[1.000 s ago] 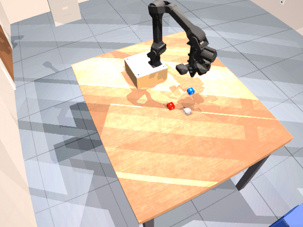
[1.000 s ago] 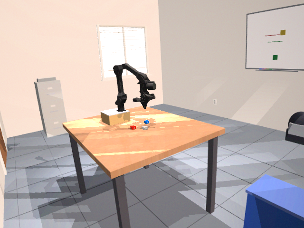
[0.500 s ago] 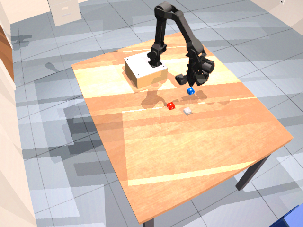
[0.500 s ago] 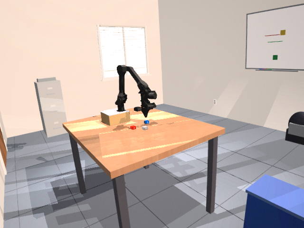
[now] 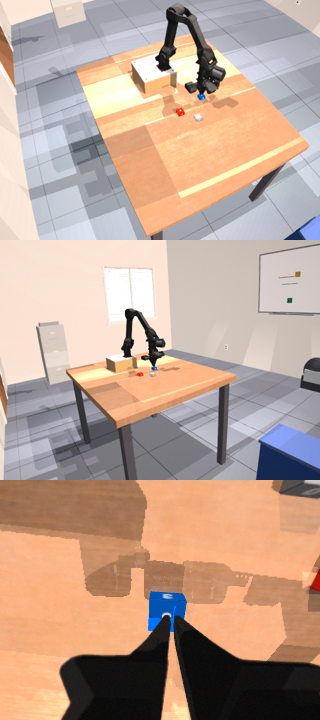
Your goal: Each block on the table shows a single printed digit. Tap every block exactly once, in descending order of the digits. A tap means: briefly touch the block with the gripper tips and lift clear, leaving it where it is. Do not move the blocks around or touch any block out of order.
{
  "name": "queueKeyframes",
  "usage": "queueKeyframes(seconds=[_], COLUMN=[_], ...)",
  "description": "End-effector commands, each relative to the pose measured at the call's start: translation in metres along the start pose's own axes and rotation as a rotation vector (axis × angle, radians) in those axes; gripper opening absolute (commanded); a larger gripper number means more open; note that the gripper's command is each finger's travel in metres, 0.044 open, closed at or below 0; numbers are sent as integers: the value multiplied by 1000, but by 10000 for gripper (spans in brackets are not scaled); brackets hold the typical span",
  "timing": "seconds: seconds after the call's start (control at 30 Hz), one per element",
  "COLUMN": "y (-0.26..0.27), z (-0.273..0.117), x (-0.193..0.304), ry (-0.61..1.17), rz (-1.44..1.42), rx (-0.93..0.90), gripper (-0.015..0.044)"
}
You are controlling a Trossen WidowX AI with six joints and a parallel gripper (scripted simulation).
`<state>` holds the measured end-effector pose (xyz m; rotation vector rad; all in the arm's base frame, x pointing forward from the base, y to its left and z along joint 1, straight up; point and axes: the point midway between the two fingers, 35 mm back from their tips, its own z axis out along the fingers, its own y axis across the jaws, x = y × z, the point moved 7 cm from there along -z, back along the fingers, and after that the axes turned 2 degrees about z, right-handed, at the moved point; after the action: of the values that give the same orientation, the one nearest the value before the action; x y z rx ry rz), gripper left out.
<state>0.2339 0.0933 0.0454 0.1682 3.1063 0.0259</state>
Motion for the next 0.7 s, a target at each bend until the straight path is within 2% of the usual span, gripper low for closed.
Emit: queueKeyframes(seconds=[0.0,0.3,0.43,0.6,0.67], y=[-1,-1,-1,-1,0], z=[10,11,-17,-19,-32], x=[2,2,1,2,0], ry=[10,10,9,10,9], rz=[3,3,3,3,3], rx=[5,5,5,5,5], gripper=[20,20,20,20,20])
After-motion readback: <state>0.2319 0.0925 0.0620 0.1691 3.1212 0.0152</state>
